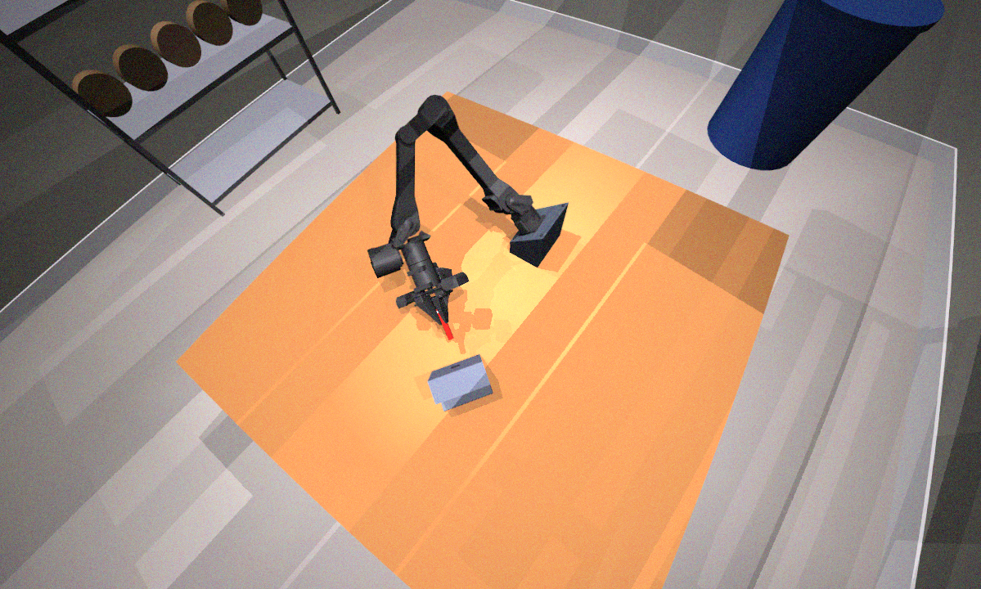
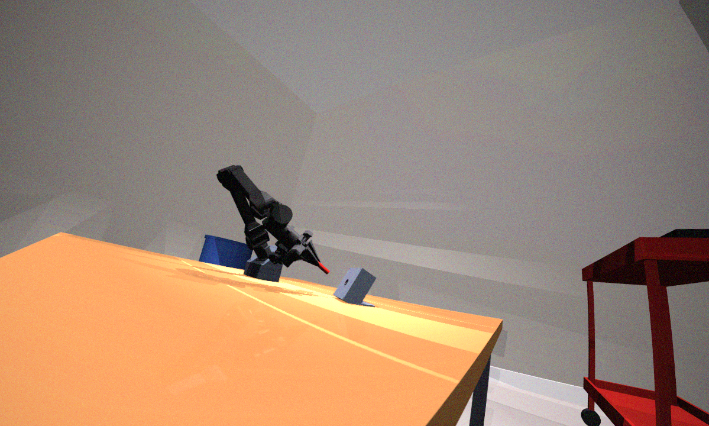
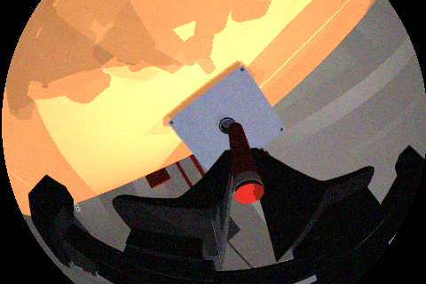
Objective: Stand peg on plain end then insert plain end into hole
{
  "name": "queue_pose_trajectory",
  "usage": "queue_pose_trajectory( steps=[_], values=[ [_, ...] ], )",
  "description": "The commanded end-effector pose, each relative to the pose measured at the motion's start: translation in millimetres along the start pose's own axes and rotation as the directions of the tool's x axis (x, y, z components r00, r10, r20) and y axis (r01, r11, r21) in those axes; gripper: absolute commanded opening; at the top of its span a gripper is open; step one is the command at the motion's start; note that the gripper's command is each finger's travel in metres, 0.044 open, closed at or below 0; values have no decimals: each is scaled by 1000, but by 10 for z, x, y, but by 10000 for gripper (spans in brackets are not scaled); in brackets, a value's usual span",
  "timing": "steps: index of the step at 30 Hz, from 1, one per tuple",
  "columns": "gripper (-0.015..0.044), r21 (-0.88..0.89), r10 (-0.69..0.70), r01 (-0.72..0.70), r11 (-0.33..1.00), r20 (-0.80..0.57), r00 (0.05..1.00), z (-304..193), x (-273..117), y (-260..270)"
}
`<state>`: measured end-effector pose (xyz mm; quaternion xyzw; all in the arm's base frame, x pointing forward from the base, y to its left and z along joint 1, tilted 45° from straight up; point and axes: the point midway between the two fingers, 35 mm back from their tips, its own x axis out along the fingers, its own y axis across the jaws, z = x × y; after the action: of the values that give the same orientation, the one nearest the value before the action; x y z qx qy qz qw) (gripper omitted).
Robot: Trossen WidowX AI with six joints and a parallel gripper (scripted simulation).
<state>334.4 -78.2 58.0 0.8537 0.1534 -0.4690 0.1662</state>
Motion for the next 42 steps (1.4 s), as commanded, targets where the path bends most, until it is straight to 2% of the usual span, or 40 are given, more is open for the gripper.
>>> queue_pose_trajectory(
  steps=[1, 27, 42],
  values=[
    [0, -6, -8, 8, 1000, -13, 1000, -10, 60, -1],
    [0, -28, -10, 7, 1000, -112, 994, -89, 336, 56],
    [0, -32, -10, 6, 999, -117, 993, -104, 464, 62]
  ],
)
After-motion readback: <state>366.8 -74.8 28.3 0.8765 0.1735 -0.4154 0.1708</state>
